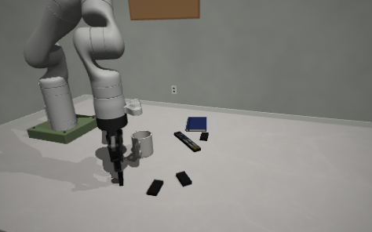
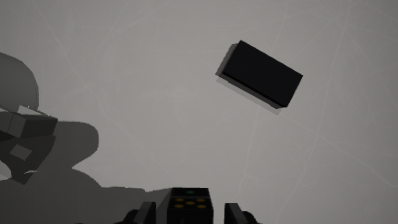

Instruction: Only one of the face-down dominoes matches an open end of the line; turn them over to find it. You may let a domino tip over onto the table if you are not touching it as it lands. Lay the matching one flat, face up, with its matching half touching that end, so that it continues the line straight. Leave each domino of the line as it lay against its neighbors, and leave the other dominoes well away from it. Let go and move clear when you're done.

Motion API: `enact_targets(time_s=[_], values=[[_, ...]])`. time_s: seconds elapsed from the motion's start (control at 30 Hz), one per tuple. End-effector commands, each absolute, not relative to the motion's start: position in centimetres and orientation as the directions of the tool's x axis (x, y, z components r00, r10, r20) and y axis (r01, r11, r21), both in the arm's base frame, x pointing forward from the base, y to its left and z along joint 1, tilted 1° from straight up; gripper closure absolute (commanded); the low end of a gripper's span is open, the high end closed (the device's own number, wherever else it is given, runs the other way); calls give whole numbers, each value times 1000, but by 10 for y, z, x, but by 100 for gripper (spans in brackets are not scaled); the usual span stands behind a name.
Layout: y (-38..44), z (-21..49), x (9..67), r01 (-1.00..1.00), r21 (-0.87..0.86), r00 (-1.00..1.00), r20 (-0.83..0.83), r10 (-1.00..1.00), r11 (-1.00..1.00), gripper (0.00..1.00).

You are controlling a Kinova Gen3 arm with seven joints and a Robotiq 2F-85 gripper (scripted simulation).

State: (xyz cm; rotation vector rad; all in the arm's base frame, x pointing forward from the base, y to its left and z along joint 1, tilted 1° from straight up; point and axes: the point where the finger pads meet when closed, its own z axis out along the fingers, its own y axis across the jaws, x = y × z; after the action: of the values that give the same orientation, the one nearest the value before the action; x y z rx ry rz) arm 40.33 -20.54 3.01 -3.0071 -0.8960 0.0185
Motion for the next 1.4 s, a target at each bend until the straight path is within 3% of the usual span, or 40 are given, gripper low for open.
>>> enact_targets(time_s=[0.0,0.9,0.93,1.37], values=[[-206,28,404,547,-6,837,-9,547,-837,51],[-206,24,404,547,-6,837,-9,547,-837,51],[-206,24,404,547,-6,837,-9,547,-837,65],[-206,24,404,547,-6,837,-9,547,-837,65]])
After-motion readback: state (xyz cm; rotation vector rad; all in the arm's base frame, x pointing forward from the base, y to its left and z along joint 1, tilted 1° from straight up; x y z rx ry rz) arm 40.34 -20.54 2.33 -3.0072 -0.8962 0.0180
